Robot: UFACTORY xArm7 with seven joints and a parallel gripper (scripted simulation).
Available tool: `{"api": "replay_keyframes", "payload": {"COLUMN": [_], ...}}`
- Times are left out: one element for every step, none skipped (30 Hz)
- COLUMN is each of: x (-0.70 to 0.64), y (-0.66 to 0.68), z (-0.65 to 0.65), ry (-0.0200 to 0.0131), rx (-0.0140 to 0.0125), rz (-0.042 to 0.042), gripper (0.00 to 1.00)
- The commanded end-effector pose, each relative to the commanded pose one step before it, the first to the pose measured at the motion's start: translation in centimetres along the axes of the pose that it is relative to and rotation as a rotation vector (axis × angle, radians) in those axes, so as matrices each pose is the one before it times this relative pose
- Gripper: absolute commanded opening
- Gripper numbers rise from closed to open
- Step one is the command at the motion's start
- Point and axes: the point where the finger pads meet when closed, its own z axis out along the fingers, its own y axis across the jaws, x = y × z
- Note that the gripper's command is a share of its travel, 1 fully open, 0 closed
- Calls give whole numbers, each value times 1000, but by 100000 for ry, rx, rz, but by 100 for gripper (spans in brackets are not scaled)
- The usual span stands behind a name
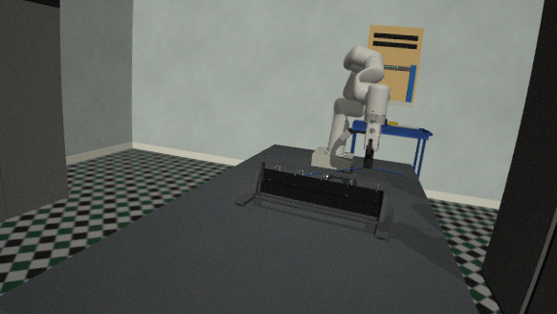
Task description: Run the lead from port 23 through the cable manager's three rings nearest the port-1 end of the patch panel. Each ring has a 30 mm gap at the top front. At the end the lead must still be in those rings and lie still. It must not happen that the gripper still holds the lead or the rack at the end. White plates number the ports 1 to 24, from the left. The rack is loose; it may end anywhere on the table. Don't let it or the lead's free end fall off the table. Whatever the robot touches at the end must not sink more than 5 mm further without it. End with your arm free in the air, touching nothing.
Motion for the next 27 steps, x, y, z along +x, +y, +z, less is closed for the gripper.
{"api": "replay_keyframes", "payload": {"x": [46, 0, 0, 0, 0, 0, 0, 0, 0, 0, 0, 0, 0, 0, 0, 0, 0, 0, 0, 0, 0, 0, 0, 0, 0, 0, 0], "y": [-152, 0, 0, 0, 0, 0, 0, 0, 0, 0, 0, 0, 0, 0, 0, 0, 0, 0, 0, 0, 0, 0, 0, 0, 0, 0, 0], "z": [311, 161, 165, 171, 175, 179, 184, 187, 190, 194, 195, 198, 0, 0, 200, 201, 203, 203, 204, 204, 203, 203, 201, 200, 197, 195, 192], "ry": [-103, 0, 0, 0, 0, 0, 0, 0, 0, 0, 0, 0, 0, 0, 0, 0, 0, 0, 0, 0, 0, 0, 0, 0, 0, 0, 0], "rx": [455, 0, 0, 0, 0, 0, 0, 0, 0, 0, 0, 0, 0, 0, 0, 0, 0, 0, 0, 0, 0, 0, 0, 0, 0, 0, 0], "rz": [112, 0, 0, 0, 0, 0, 0, 0, 0, 0, 0, 0, 0, 0, 0, 0, 0, 0, 0, 0, 0, 0, 0, 0, 0, 0, 0], "gripper": [0, 0, 0, 0, 0, 0, 0, 0, 0, 0, 0, 0, 0, 0, 0, 0, 0, 0, 0, 0, 0, 0, 0, 0, 0, 0, 0]}}
